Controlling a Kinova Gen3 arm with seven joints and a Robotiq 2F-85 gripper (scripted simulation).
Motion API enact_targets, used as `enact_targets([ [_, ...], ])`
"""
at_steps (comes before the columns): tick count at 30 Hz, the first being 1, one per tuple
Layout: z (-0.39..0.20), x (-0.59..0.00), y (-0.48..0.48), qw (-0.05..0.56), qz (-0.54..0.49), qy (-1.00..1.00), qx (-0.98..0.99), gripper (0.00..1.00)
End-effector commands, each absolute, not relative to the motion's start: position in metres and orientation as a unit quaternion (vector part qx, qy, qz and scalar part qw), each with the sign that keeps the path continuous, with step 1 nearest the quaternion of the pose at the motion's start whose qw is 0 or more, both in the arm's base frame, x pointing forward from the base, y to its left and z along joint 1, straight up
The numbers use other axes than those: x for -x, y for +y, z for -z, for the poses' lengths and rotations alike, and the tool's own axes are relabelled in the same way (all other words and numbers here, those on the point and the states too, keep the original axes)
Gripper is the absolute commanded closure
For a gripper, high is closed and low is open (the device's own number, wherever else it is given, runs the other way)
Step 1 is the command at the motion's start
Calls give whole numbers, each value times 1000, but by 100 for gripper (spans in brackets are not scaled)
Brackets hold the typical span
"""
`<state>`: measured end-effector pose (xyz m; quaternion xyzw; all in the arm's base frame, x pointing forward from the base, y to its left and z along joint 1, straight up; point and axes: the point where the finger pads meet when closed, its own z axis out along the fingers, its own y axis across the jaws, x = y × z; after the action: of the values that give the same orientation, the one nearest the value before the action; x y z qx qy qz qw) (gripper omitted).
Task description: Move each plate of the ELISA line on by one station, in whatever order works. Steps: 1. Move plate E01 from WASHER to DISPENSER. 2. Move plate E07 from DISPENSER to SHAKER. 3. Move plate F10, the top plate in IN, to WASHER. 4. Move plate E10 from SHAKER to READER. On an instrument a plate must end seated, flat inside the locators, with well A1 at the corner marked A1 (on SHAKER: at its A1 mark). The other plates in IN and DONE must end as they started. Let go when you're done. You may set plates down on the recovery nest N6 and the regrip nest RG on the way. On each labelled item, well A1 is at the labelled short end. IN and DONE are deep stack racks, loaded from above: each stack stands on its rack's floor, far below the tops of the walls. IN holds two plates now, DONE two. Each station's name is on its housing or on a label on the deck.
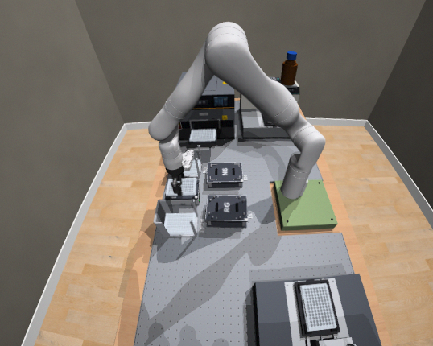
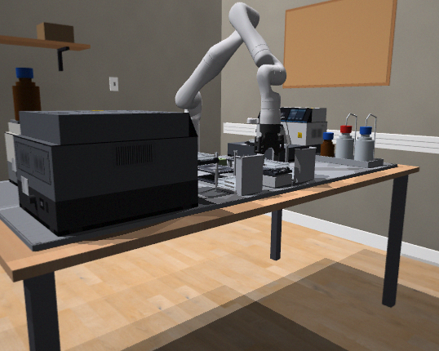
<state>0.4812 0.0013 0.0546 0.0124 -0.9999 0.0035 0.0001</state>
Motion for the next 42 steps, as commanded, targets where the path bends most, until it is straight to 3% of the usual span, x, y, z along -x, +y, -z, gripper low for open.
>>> enact_targets([
  [1,-55,-482,1,-1,-3,-1000,-12,6],
  [42,-46,-482,1,-1,-3,-1000,-12,6],
])
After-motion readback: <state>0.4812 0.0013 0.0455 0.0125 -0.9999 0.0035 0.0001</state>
